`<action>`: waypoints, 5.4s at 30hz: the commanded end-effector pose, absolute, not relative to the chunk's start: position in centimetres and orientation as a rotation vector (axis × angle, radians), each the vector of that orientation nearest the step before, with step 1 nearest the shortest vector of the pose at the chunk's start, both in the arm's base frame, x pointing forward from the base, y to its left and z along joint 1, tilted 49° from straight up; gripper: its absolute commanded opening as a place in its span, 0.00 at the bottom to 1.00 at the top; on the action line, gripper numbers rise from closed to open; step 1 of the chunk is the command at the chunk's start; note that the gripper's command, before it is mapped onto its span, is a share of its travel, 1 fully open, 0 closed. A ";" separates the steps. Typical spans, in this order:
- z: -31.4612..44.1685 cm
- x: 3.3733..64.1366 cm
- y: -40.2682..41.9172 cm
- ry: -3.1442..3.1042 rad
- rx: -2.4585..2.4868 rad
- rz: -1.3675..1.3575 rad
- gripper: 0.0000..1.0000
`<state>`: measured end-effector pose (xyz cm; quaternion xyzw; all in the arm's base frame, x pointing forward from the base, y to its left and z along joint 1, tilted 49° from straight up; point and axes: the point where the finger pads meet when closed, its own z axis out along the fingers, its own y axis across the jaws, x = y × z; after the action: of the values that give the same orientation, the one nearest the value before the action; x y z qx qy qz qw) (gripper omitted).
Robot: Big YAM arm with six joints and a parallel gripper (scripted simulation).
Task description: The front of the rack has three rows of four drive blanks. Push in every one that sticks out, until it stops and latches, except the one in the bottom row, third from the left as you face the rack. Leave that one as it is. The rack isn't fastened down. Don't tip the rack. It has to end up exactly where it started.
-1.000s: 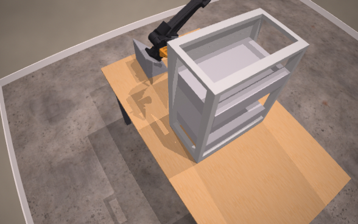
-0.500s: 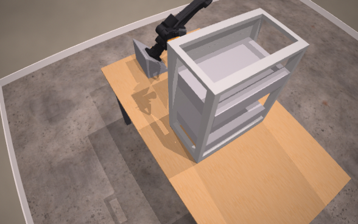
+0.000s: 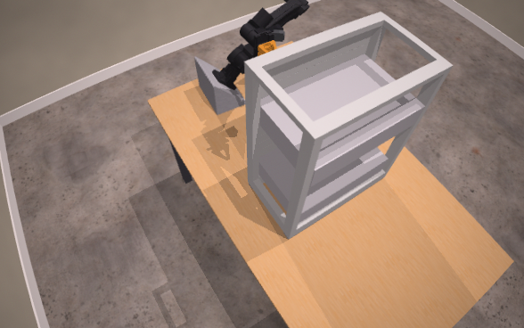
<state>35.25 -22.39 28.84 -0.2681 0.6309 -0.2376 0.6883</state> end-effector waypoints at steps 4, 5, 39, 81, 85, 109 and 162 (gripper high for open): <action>30.6 37.0 -23.3 1.395 -0.618 -0.544 0.00; 30.6 37.0 -23.3 1.395 -0.618 -0.544 0.00; 29.0 41.7 -21.7 1.418 -0.604 -0.527 0.00; 31.1 45.4 -22.2 1.381 -0.618 -0.550 0.00; 31.1 45.8 -22.2 1.381 -0.618 -0.549 0.00; 31.0 47.9 -22.1 1.389 -0.615 -0.542 0.00; 29.0 37.3 -23.2 1.418 -0.582 -0.535 0.00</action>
<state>38.70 -22.67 28.61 -0.2692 0.6343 -0.2336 0.6860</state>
